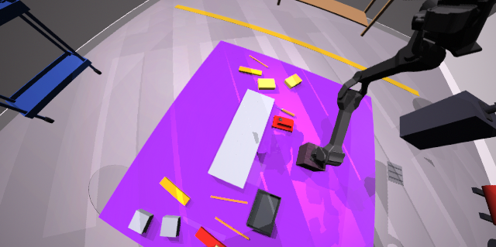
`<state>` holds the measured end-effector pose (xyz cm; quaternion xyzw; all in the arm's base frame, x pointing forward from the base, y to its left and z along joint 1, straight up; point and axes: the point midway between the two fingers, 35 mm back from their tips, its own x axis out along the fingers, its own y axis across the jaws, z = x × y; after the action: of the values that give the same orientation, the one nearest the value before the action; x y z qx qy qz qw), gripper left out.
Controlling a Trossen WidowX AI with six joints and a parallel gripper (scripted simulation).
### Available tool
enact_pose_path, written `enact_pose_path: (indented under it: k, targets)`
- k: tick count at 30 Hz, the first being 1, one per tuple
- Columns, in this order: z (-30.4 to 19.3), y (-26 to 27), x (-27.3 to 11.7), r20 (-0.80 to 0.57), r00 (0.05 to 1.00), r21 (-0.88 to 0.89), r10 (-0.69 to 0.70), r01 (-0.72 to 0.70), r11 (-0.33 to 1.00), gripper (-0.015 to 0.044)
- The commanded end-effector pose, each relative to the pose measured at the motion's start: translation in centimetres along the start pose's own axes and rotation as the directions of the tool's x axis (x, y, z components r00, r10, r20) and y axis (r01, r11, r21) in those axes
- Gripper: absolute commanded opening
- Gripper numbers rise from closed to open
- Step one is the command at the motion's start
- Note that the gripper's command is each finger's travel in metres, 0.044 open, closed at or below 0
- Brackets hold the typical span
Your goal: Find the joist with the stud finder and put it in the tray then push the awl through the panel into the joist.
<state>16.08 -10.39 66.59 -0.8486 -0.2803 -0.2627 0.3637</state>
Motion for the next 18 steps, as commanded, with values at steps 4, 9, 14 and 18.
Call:
enact_pose_path:
  k: [4,9,14,18]
  targets:
    - [0.6,-2.9,-0.7,-0.024,1.000,-0.226,-0.017,0.011,0.974,0.0440]
    - [3.5,-8.0,-1.4,-0.038,0.998,-0.632,-0.050,0.014,0.775,0.0440]
    - [8.5,-11.6,-1.0,0.001,0.998,-0.918,-0.068,0.028,0.397,0.0440]
    - [13.5,-12.9,-0.1,0.061,0.997,-0.998,-0.057,0.063,0.029,0.0440]
